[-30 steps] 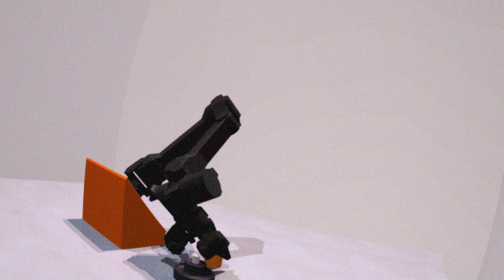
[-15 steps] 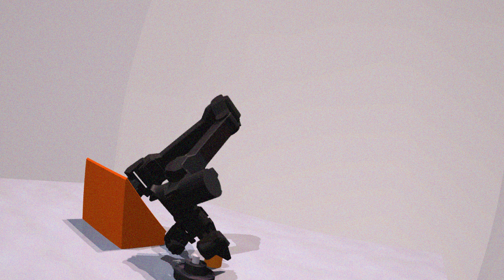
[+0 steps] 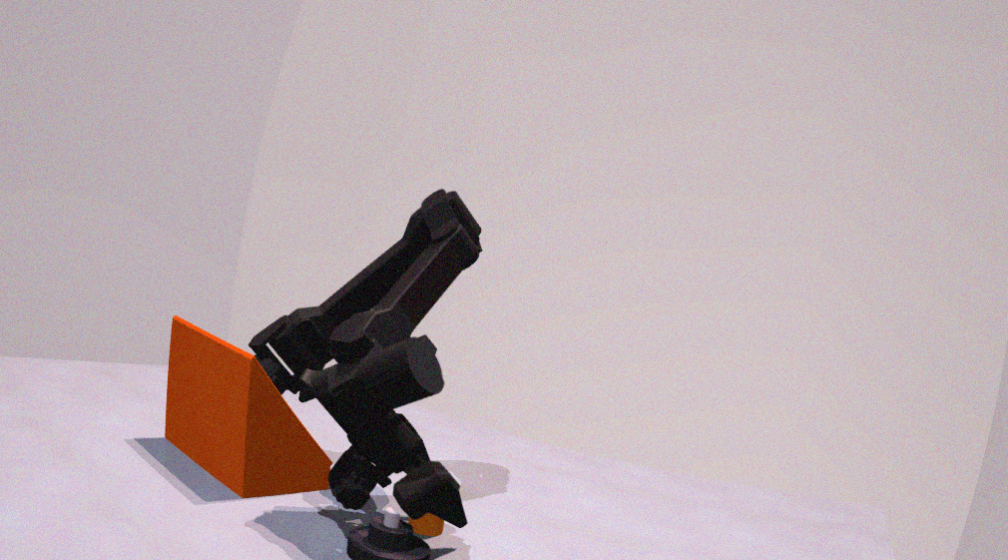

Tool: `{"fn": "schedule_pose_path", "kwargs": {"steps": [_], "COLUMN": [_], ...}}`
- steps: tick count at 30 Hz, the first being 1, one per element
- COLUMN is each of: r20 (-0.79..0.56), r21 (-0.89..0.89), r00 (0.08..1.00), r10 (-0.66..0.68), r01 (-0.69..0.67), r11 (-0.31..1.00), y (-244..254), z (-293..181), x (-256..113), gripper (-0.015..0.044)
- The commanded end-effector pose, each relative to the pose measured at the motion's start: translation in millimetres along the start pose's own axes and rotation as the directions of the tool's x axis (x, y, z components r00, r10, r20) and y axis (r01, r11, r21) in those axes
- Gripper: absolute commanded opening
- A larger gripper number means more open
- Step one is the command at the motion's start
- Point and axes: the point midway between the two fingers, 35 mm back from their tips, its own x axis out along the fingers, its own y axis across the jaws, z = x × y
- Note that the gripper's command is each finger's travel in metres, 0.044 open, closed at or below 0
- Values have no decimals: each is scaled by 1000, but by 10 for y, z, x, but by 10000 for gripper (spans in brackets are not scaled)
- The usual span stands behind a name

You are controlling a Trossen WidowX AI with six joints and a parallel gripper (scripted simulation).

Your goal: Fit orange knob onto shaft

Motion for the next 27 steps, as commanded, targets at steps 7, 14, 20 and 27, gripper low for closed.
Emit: {"fn": "schedule_pose_path", "kwargs": {"steps": [7,14,20,27], "r20": [65,68,62,50], "r21": [-14,-45,-79,-45], "r00": [995,995,996,997], "r10": [69,67,64,50], "r01": [-68,-64,-59,-48], "r11": [998,997,995,998], "y": [151,133,120,46], "z": [70,-55,-164,-299], "x": [-173,-311,-385,-448], "gripper": [440,440,440,440]}}
